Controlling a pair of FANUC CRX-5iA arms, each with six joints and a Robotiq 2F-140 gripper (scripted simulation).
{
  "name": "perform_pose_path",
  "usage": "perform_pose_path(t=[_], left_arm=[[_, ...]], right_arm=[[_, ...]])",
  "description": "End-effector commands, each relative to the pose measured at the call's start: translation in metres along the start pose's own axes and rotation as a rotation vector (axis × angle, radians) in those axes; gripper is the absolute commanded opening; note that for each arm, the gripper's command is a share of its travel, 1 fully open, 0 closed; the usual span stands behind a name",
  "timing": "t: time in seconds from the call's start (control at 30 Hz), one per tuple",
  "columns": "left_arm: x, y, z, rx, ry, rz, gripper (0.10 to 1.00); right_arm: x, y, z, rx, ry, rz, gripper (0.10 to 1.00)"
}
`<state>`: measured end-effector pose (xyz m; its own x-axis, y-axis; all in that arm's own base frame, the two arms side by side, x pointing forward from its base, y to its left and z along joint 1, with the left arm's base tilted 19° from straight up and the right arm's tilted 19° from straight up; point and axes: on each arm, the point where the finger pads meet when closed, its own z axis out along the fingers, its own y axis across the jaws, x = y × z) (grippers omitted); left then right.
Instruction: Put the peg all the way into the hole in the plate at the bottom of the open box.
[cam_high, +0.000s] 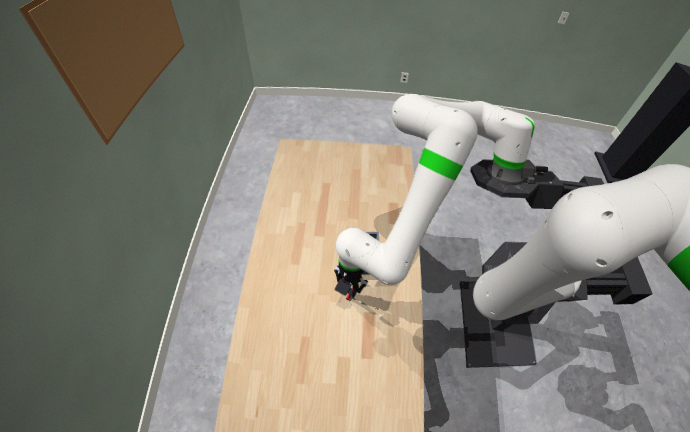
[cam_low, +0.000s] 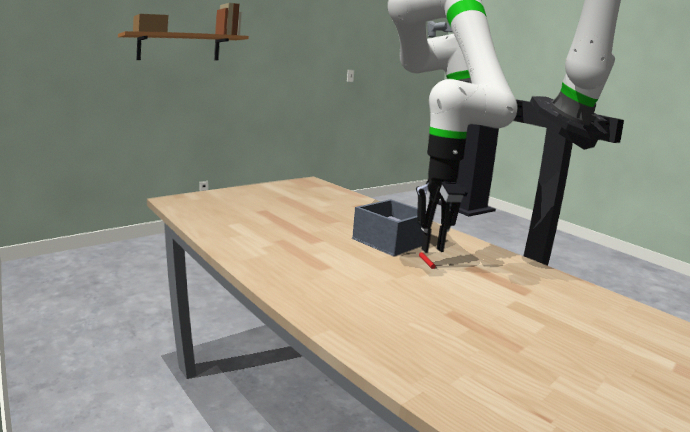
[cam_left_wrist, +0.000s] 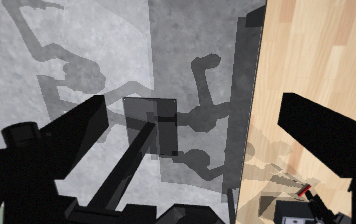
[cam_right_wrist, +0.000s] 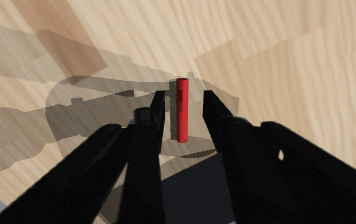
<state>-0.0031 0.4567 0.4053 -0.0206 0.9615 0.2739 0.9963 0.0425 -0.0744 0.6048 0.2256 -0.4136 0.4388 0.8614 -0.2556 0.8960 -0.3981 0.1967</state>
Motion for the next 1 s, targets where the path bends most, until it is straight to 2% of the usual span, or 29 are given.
perform_pose_path(t=[0.0, 0.17, 0.4, 0.47, 0.63, 0.8, 0.97], left_arm=[[0.0003, 0.0001, -0.0009, 0.000, 0.002, 0.000, 1.000], [0.0003, 0.0001, -0.0009, 0.000, 0.002, 0.000, 1.000], [0.0003, 0.0001, -0.0009, 0.000, 0.002, 0.000, 1.000], [0.0003, 0.0001, -0.0009, 0.000, 0.002, 0.000, 1.000], [0.0003, 0.0001, -0.0009, 0.000, 0.002, 0.000, 1.000], [0.0003, 0.0001, -0.0009, 0.000, 0.002, 0.000, 1.000], [0.0003, 0.0001, -0.0009, 0.000, 0.002, 0.000, 1.000]], right_arm=[[0.0007, 0.0006, -0.0010, -0.001, -0.006, 0.000, 0.327], [0.0008, 0.0009, -0.0008, -0.002, -0.064, 0.000, 0.327], [0.0012, 0.0011, -0.0008, -0.002, -0.208, 0.000, 0.327], [0.0012, 0.0011, -0.0008, -0.002, -0.208, 0.000, 0.327], [0.0018, 0.0013, -0.0007, -0.002, -0.291, 0.000, 0.327], [0.0013, 0.0009, -0.0010, -0.002, -0.336, 0.000, 0.327], [0.0007, 0.0005, -0.0013, -0.001, -0.348, 0.000, 0.327]])
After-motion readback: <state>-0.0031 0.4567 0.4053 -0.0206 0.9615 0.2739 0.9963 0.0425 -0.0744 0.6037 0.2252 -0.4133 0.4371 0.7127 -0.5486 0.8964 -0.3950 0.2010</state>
